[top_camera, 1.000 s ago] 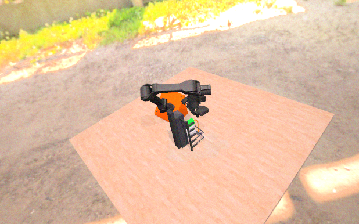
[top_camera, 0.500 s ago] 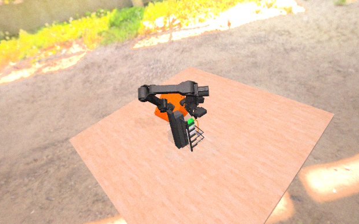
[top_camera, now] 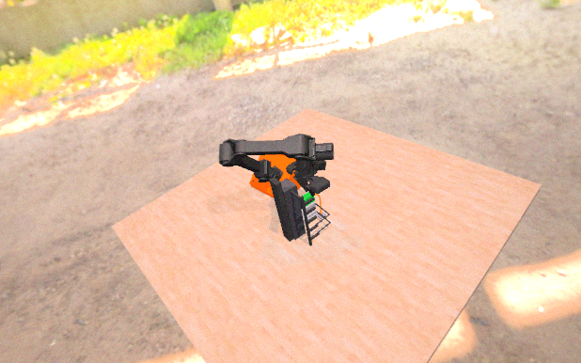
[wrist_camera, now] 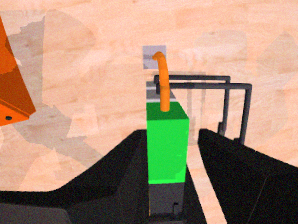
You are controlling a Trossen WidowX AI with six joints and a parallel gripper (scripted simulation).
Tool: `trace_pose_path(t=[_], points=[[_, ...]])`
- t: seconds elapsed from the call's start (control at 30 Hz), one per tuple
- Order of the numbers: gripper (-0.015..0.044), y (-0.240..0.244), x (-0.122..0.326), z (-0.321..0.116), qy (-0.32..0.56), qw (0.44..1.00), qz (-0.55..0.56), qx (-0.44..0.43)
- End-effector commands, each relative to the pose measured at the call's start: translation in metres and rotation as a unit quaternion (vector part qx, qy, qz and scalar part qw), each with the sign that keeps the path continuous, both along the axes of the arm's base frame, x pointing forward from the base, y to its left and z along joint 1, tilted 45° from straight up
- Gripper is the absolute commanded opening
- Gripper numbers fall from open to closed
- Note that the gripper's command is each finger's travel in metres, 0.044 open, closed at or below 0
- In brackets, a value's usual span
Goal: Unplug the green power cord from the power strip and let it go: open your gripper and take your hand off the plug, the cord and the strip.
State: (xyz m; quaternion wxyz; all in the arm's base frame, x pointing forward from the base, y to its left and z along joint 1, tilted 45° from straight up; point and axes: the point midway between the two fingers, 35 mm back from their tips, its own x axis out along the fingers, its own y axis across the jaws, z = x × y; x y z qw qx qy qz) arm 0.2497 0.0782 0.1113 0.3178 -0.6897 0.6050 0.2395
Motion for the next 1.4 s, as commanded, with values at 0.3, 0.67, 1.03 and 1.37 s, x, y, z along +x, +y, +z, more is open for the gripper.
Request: trace_pose_path(t=[0.3,0.67,1.03,1.37], points=[[0.016,-0.011,0.001,-0.008,0.003,1.0,0.002,-0.005],[0.0042,-0.009,0.002,-0.006,0.0,1.0,0.0,-0.001],[0.0,-0.006,0.002,-0.009,0.001,1.0,0.0,0.0],[0.0,0.006,0.004,-0.019,0.001,1.0,0.001,0.0]])
